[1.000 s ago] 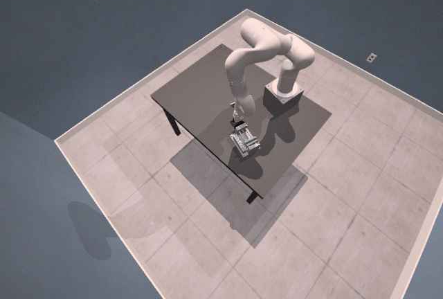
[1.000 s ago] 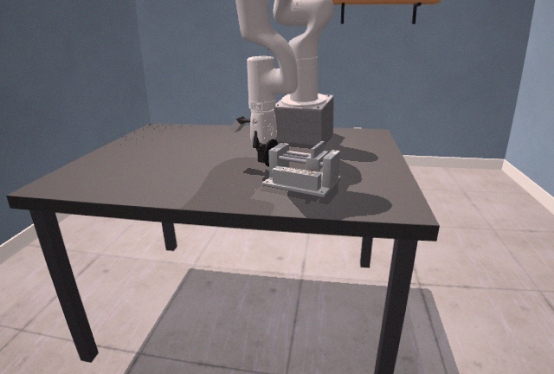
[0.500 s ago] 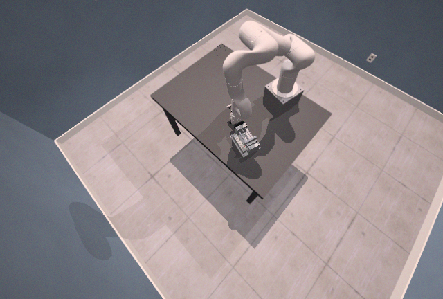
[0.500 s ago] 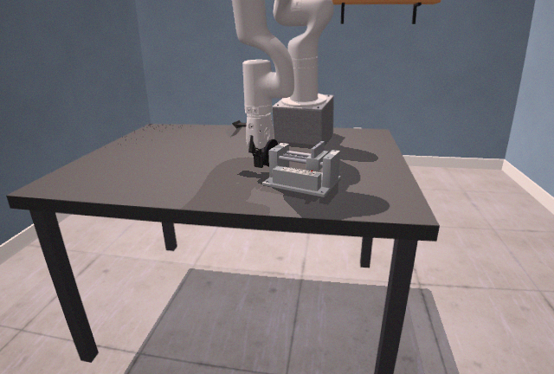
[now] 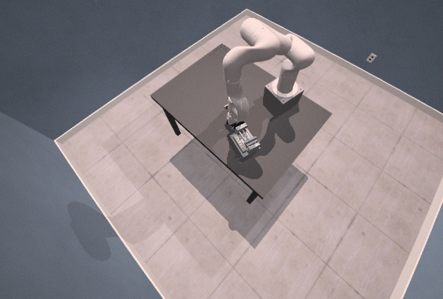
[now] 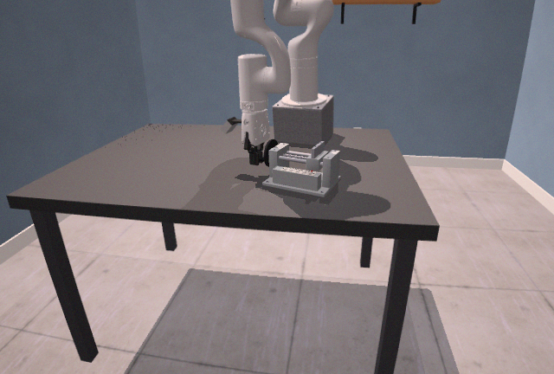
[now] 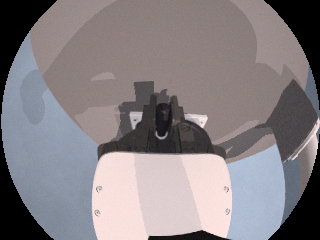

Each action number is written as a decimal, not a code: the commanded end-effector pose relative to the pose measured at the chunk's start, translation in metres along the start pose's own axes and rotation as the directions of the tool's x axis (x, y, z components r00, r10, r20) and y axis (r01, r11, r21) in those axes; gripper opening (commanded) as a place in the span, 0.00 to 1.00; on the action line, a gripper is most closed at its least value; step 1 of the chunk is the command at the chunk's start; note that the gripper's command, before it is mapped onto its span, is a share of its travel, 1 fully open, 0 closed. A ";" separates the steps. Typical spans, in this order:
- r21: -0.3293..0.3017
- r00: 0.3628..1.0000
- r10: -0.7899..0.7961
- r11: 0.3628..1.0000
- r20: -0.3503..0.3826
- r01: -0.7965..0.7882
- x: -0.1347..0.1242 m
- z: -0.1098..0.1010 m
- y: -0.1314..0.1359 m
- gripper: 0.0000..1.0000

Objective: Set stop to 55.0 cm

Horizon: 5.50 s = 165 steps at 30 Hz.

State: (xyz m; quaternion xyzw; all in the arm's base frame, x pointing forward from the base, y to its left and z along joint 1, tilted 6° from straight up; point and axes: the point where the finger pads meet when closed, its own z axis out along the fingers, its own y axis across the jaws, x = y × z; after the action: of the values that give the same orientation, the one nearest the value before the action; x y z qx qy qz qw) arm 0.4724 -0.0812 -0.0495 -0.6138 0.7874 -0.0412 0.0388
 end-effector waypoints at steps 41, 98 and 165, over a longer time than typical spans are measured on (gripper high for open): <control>-0.002 1.000 0.000 1.000 0.000 0.000 0.000 -0.043 0.041 0.06; -0.002 1.000 0.000 1.000 0.000 0.000 0.000 0.017 0.035 0.06; -0.002 1.000 0.000 1.000 0.000 0.000 0.000 -0.028 0.000 0.06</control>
State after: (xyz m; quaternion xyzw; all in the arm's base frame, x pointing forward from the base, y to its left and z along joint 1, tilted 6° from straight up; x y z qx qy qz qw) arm 0.4708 -0.0811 -0.0247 -0.6139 0.7874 -0.0403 0.0382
